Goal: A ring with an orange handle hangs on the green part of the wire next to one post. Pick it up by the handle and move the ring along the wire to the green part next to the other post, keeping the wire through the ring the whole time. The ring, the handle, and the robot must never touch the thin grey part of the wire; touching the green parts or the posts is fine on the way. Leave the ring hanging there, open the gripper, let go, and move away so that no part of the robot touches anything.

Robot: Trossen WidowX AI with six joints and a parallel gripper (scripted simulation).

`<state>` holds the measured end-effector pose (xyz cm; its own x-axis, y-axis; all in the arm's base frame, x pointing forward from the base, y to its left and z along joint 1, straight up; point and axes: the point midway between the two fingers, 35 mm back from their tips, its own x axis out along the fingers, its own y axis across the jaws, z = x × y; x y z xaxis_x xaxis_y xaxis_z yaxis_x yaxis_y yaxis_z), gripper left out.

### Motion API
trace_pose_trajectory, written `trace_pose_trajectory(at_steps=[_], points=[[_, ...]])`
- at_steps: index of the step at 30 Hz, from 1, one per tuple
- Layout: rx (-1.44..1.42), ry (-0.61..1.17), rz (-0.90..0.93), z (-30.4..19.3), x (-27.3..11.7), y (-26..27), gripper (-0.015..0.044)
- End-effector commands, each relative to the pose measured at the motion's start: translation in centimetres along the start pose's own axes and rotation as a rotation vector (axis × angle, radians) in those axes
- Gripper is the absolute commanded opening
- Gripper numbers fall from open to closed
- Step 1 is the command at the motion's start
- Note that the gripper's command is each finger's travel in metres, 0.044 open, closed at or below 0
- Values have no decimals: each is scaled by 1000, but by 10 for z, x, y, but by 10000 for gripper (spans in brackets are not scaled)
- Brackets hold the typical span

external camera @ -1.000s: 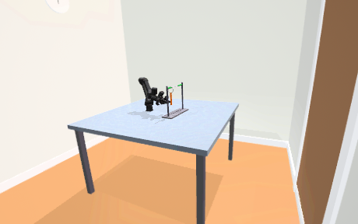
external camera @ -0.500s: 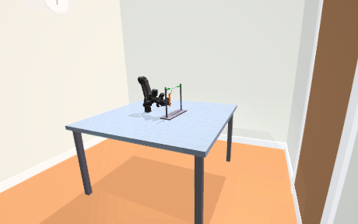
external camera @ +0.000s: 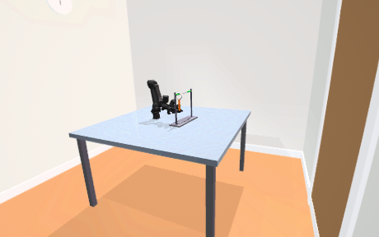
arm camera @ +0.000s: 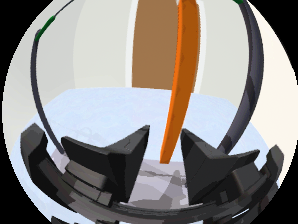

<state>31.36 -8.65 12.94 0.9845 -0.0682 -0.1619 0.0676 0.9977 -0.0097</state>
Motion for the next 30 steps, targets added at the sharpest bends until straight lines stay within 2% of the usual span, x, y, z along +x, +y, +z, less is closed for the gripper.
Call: trace_pose_trajectory(at_steps=[1,16,27,28,30], points=[[5,-3,-7,1,2,-1,160],[5,-3,-7,1,2,-1,160],[0,0,0,0,1,0,-129],[0,0,0,0,1,0,-150],[0,0,0,0,1,0,-150]])
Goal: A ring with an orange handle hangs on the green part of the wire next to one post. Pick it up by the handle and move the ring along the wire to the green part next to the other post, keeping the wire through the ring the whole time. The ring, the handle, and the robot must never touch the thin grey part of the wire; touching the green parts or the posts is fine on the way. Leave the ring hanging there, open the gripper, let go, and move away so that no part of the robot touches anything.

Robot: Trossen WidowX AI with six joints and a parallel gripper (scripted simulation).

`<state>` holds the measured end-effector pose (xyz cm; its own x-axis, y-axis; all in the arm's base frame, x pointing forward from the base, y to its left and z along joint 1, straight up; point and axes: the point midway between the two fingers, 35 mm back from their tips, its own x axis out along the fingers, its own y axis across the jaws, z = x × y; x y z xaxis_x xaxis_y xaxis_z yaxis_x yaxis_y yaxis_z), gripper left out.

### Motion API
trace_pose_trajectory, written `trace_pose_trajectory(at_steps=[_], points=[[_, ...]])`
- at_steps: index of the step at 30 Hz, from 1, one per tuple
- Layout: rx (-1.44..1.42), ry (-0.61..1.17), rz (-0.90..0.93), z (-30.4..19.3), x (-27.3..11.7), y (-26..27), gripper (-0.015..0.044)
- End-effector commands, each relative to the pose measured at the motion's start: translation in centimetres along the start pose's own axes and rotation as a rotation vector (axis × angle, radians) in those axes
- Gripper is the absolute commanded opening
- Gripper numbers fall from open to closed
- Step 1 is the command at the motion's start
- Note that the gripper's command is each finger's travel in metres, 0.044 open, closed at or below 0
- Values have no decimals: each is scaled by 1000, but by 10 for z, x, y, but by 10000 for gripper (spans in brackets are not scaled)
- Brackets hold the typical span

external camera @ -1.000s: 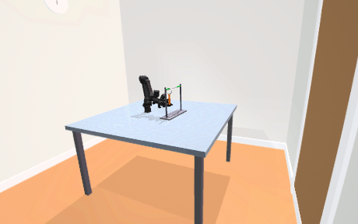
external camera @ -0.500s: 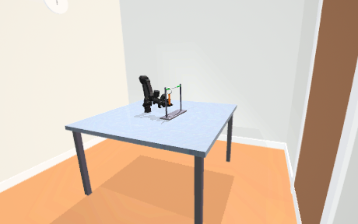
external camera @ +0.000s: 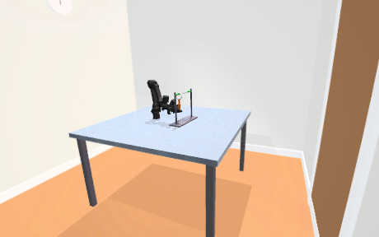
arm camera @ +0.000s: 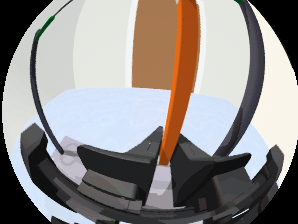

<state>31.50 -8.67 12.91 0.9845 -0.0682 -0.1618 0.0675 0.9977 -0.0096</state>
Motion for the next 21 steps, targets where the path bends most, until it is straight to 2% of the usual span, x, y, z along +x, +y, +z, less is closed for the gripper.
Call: trace_pose_trajectory(at_steps=[1,21], points=[[0,0,0,0,0,0,-150],[-2,-2,-6,19,-3,-2,-150]])
